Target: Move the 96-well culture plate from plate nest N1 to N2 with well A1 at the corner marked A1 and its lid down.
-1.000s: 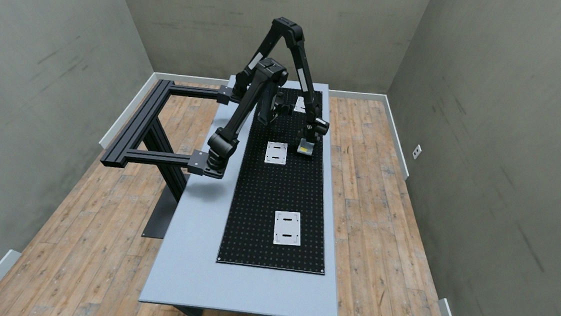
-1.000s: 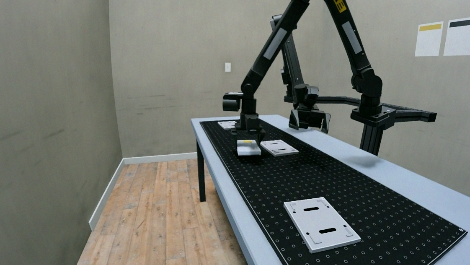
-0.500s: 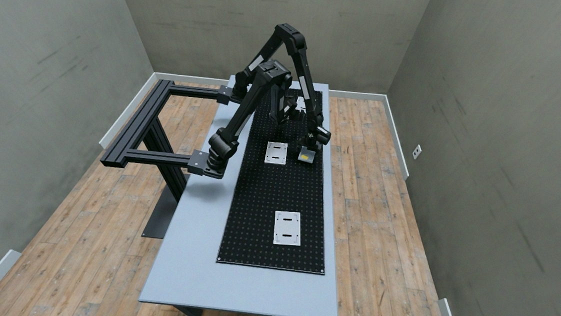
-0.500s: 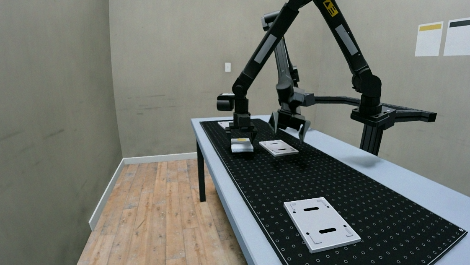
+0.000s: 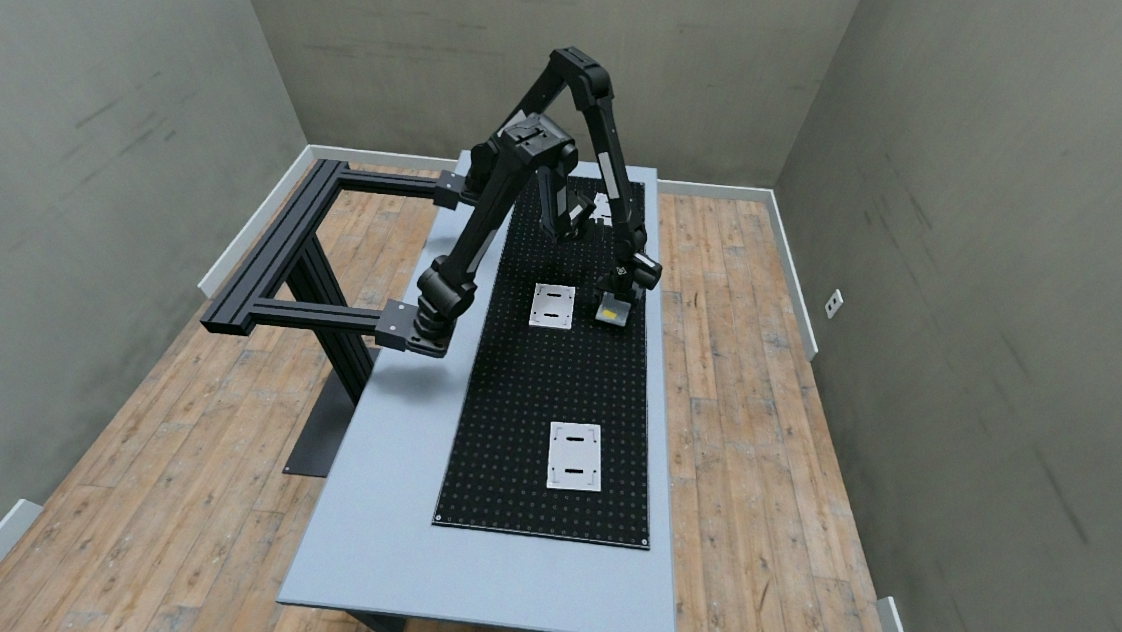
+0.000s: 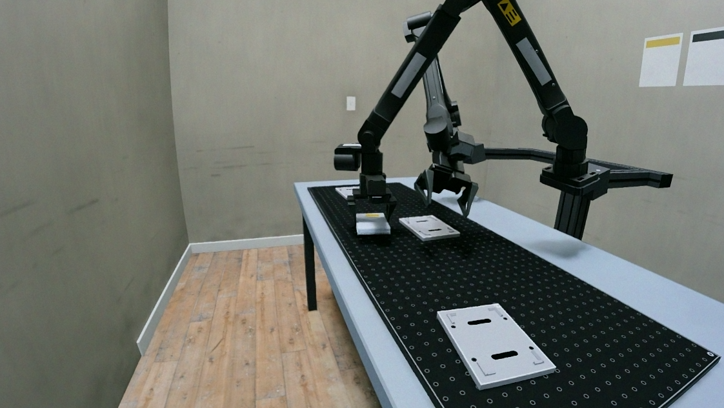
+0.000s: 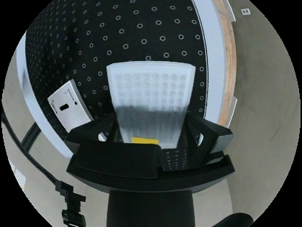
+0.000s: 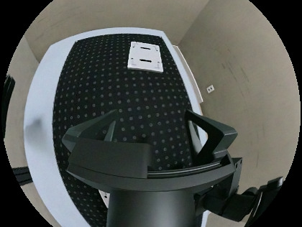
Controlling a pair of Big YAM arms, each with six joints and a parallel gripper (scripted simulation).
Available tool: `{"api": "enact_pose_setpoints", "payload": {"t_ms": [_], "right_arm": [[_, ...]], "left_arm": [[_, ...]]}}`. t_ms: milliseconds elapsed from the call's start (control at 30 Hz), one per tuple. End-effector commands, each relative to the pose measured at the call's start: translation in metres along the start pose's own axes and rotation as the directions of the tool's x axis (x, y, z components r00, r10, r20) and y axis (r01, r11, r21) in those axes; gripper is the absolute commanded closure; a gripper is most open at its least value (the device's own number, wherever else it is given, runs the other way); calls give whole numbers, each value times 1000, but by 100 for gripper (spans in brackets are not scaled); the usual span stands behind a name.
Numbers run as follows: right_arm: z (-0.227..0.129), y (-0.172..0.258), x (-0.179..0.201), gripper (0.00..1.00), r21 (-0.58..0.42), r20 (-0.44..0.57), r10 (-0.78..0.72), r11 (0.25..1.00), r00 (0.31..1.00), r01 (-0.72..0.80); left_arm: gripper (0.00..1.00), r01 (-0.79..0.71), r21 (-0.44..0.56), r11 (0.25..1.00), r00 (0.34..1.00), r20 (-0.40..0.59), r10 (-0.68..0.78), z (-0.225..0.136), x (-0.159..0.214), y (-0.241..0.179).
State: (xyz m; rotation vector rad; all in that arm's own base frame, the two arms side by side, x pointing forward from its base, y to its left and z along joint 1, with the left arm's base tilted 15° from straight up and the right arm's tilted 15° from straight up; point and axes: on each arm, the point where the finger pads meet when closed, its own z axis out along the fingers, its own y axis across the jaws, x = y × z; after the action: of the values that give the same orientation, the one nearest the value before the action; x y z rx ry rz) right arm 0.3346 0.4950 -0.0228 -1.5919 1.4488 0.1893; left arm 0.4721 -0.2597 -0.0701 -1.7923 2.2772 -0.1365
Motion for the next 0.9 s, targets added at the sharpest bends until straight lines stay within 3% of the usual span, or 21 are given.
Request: {"api": "enact_pose_setpoints", "payload": {"t_ms": [0,867], "right_arm": [[2,-11,-11,0,21,24,-17,1000,1000,17],[2,-11,-11,0,21,24,-17,1000,1000,17]], "left_arm": [[17,19,31,999,1000,-7,-19,-9,2,-21],[17,3,17,1000,1000,-4,-3,30,7,-12]]}}
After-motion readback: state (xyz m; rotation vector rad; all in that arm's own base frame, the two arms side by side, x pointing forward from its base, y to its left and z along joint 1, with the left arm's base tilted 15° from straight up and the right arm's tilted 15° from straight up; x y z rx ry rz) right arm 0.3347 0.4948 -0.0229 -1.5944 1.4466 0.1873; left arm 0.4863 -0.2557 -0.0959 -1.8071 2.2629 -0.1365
